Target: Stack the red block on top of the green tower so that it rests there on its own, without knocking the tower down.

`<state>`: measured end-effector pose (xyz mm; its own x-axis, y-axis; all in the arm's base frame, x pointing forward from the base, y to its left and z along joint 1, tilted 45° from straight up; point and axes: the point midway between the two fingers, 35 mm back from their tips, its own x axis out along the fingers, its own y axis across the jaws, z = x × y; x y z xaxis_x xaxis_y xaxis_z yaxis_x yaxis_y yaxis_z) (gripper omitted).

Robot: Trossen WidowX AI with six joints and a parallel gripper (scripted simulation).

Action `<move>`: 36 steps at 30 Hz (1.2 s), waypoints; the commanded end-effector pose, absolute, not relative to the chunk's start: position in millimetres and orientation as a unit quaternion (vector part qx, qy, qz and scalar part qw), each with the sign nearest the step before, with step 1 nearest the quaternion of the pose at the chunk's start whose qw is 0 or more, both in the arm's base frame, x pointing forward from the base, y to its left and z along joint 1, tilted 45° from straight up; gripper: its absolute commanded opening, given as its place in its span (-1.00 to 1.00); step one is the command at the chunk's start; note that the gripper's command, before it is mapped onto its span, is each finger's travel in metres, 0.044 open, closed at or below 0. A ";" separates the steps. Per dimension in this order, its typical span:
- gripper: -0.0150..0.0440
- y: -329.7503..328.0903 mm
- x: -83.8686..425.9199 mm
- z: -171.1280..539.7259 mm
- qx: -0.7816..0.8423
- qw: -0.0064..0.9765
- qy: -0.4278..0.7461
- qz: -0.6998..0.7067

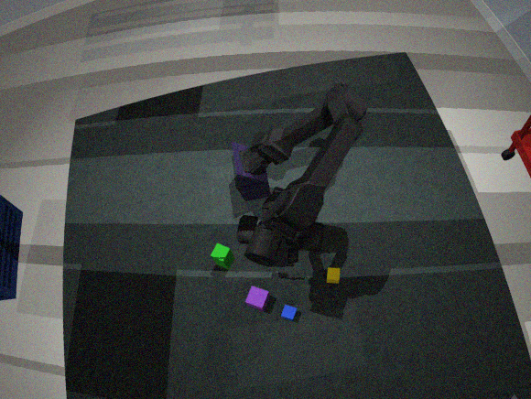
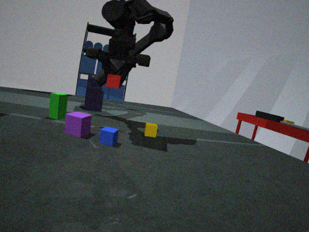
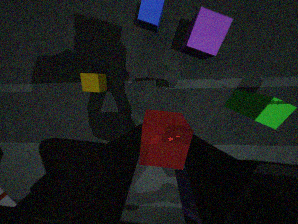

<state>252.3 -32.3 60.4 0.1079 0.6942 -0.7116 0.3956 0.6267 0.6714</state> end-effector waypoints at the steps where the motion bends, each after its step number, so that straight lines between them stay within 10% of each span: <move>1: -0.49 -40.8 251.9 56.4 0.411 0.619 0.658 0.119; 36: -0.49 -134.8 203.1 -59.1 0.409 0.620 0.659 0.117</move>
<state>204.6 -141.6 -51.4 0.1120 0.6792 -0.7254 0.3938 0.6399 0.6599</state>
